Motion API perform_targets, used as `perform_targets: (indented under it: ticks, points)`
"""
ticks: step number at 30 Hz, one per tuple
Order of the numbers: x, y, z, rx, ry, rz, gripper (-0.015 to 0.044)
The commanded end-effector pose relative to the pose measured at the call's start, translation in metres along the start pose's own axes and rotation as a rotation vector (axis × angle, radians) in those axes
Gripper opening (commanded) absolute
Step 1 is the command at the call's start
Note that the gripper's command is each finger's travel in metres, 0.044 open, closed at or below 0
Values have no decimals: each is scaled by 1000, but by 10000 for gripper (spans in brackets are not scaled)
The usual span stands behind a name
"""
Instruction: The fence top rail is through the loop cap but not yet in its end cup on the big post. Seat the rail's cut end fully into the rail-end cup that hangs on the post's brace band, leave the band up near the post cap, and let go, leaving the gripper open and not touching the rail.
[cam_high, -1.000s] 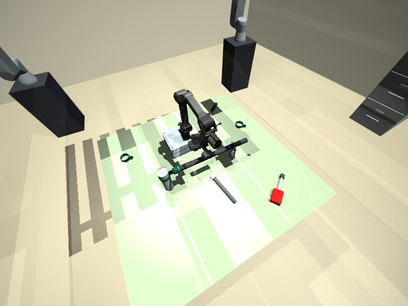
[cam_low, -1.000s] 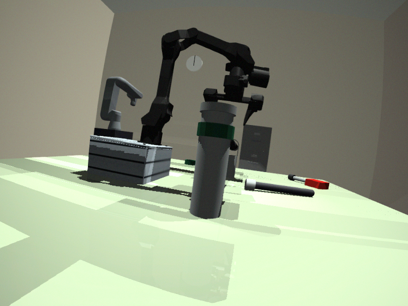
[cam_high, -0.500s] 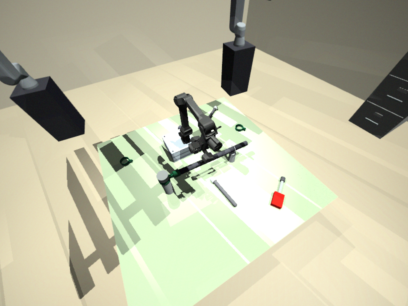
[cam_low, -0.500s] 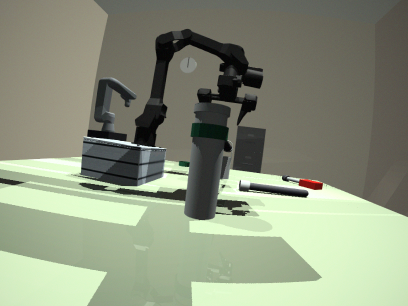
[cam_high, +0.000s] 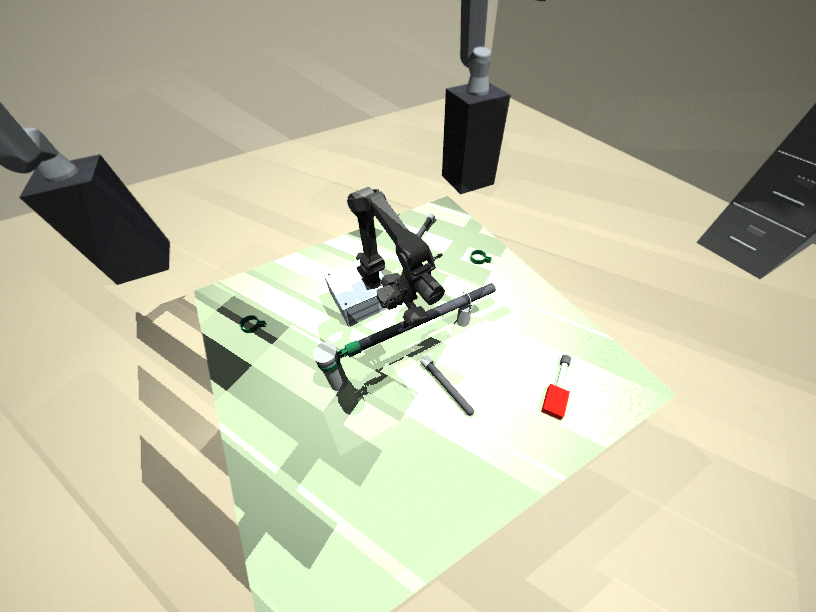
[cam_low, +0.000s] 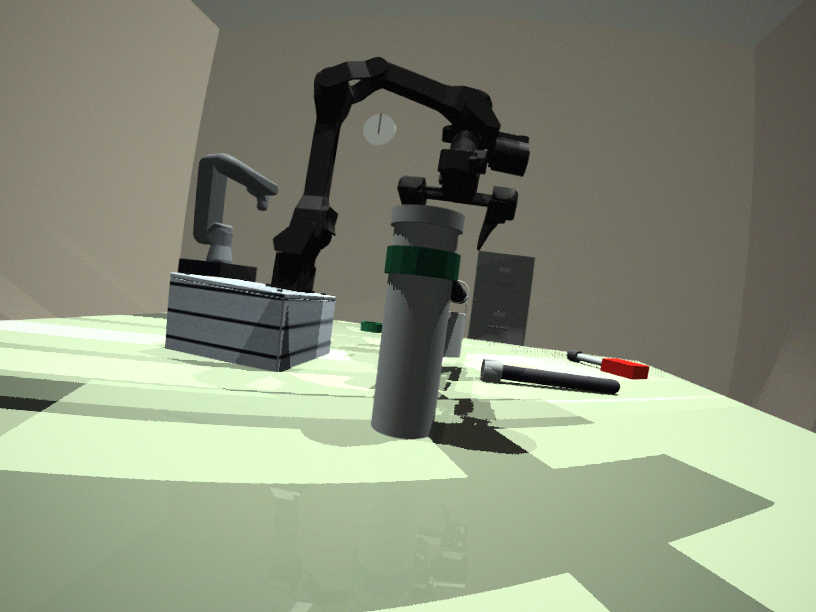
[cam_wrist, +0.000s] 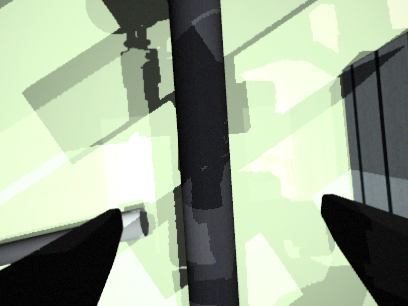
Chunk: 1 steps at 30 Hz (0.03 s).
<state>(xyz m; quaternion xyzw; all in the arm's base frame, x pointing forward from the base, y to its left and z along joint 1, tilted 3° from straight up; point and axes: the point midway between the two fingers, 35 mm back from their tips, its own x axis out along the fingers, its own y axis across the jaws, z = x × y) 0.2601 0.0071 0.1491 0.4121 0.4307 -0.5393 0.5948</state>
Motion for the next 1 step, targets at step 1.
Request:
perform_targets:
  ticks: [1]
  points:
    - [0, 0, 0, 4, 1, 0, 440]
